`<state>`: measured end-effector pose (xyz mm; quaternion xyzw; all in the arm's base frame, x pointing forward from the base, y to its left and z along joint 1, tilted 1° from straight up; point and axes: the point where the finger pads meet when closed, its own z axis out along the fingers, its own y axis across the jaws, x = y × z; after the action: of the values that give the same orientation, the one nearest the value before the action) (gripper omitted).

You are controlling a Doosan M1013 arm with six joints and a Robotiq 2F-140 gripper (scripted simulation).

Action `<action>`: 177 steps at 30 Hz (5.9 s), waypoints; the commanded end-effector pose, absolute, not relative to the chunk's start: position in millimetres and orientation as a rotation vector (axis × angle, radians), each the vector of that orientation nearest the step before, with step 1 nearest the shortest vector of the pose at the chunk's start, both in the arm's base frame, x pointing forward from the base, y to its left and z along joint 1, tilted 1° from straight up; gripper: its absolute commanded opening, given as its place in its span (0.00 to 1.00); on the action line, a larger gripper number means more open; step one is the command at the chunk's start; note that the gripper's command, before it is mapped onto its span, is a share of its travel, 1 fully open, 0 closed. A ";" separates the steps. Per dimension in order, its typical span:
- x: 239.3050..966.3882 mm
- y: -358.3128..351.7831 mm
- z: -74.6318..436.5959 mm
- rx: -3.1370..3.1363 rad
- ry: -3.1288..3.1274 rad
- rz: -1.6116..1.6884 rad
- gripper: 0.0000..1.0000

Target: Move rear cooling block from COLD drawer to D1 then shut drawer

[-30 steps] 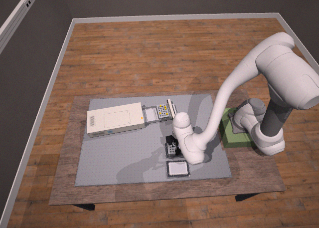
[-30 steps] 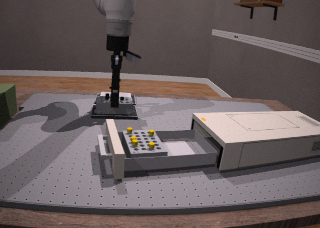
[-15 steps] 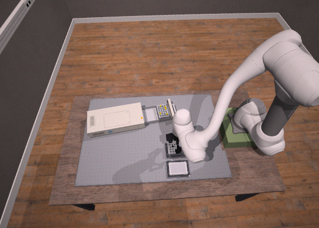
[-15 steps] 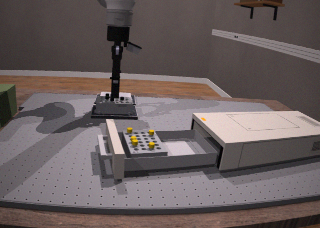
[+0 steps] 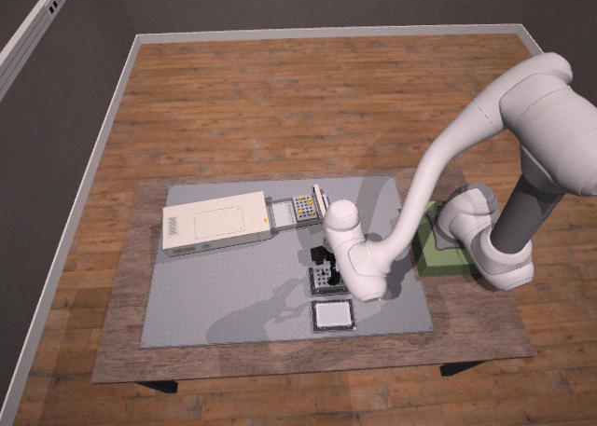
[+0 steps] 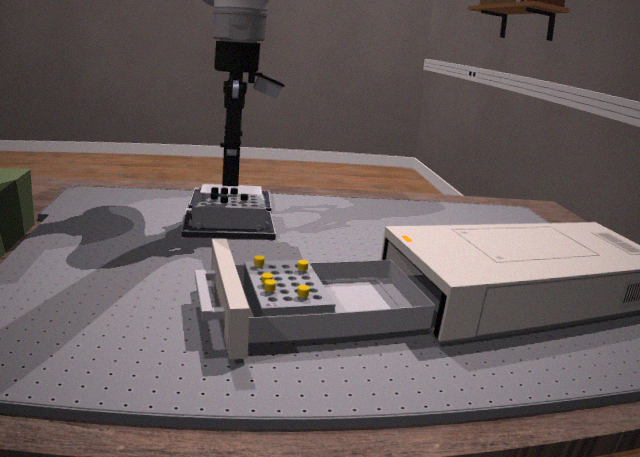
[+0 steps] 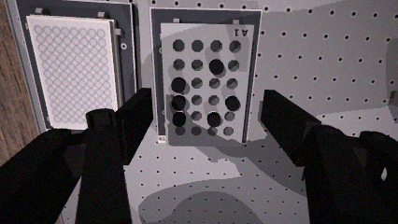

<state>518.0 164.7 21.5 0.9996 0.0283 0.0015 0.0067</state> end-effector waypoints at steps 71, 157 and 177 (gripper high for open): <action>503.8 82.8 76.3 3.032 -0.780 0.012 0.10; 456.9 -186.8 62.0 2.400 -2.016 0.019 0.10; 457.0 -187.1 38.0 2.400 -2.016 0.018 0.10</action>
<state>456.5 -187.0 40.7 0.7657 -0.6431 0.0055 0.0040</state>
